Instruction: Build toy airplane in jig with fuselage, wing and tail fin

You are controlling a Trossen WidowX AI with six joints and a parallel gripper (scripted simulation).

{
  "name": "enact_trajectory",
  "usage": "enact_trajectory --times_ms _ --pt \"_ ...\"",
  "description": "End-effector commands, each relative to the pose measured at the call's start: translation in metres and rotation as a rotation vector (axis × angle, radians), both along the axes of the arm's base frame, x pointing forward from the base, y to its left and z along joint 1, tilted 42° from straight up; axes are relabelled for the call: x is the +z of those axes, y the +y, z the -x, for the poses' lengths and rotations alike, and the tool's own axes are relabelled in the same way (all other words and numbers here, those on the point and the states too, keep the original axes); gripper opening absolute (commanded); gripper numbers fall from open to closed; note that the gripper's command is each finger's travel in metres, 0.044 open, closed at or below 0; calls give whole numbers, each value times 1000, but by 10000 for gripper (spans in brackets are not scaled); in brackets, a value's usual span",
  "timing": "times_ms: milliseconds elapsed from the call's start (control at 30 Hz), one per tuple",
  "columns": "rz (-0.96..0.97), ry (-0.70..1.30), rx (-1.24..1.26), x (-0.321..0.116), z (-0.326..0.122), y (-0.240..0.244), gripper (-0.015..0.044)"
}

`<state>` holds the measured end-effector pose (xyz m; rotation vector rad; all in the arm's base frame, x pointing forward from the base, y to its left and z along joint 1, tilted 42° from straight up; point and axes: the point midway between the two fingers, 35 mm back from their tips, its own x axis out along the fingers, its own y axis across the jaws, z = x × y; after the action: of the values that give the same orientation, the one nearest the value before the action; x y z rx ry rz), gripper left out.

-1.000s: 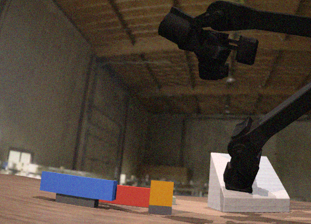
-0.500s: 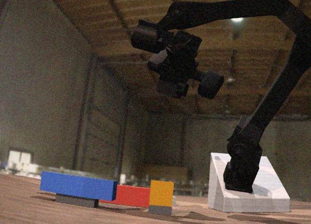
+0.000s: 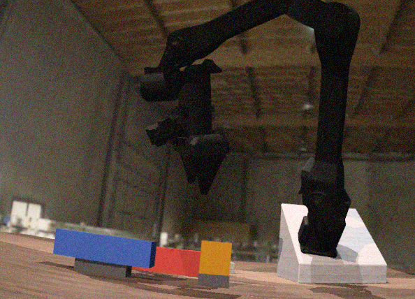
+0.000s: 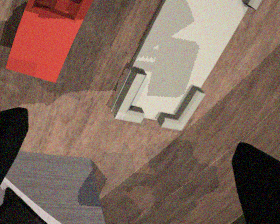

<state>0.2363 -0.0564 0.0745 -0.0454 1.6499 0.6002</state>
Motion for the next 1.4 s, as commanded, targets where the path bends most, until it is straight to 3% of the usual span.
enact_trajectory --times_ms 0,333,533,1367 --pt "-344 108 -367 -6 -36 36 440" --pt "-344 108 -367 -6 -36 36 440" --pt "-346 107 -367 -44 -32 69 440" --pt "-346 107 -367 -72 -29 94 440"
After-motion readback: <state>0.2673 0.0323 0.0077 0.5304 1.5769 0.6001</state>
